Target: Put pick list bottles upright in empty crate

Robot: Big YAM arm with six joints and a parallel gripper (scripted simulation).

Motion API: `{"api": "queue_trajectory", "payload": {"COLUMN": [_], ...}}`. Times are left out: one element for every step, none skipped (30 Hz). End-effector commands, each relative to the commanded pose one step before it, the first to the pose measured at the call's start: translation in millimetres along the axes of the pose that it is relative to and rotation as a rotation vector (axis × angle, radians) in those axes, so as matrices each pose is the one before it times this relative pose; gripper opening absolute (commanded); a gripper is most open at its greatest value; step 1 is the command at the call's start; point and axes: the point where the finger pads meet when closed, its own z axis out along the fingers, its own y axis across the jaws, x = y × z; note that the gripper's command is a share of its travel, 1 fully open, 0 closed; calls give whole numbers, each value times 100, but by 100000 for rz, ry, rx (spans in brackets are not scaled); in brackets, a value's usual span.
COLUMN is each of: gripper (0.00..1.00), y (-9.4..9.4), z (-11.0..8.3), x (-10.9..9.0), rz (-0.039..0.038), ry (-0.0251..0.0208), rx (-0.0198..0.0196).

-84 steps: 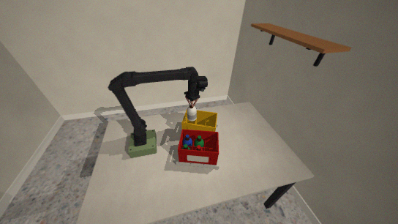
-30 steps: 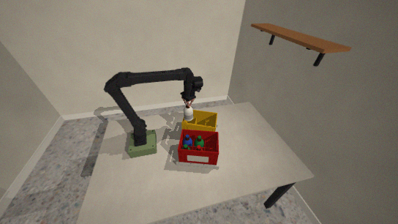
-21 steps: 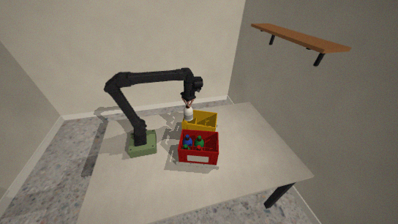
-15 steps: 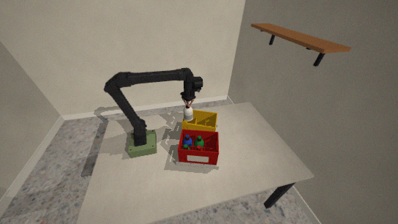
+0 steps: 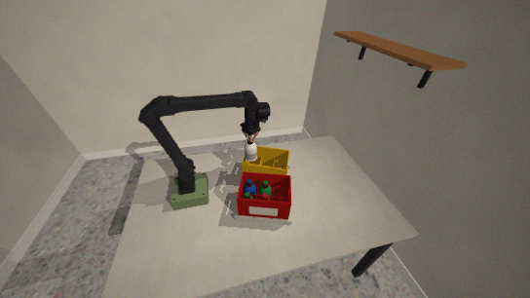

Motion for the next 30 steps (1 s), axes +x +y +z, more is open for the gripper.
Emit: {"api": "queue_trajectory", "payload": {"gripper": [0, 0, 0, 0, 0, 0, 0, 0, 0, 0, 0, 0, 0, 0, 0, 0, 0, 0, 0, 0, 0, 0, 0, 0, 0, 0, 0, 0, 0, 0], "y": [-33, -47, -29, -25, -6, 23, -12, -22, -23, -18, -17, 0, 0, -276, -75, -52, -26, -16, -41, -49, -46, -19, -3, -15, -38, -45, -7, 4, 0, 0], "z": [-1864, -84, -6, 32, 72, 94, 72, 43, 35, 59, 83, 0, 0, -1261, -165, -99, -59, -18, -22, -69, -112, -103, -56, -29, -52, -98, 3, 3, 0, 0], "x": [18, -76, -29, 2, 60, 138, 38, 11, 5, 23, 45, 0, 0, -629, -108, -72, -51, -21, -14, -51, -88, -93, -60, -31, -41, -77, -23, -25, 0, 0], "rz": [730, -4, 0, 2, 4, 9, 2, 2, 2, 2, 3, 0, 0, -30, -3, -2, -37, -65, 1, -1, -21, -88, -106, -57, -3, -3, -23, -61, 0, 0], "ry": [-5341, -292, -106, -12, 196, 501, 112, 17, -3, 56, 123, 0, 0, -2491, -425, -269, -186, -76, -83, -201, -308, -288, -174, -103, -159, -273, -33, -33, 0, 0], "rx": [2227, 122, 46, 8, -76, -202, -43, -4, 5, -20, -47, 0, 0, 1046, 184, 118, 47, 34, 43, 91, 132, 118, 69, 44, 73, 120, 13, 10, 0, 0]}}
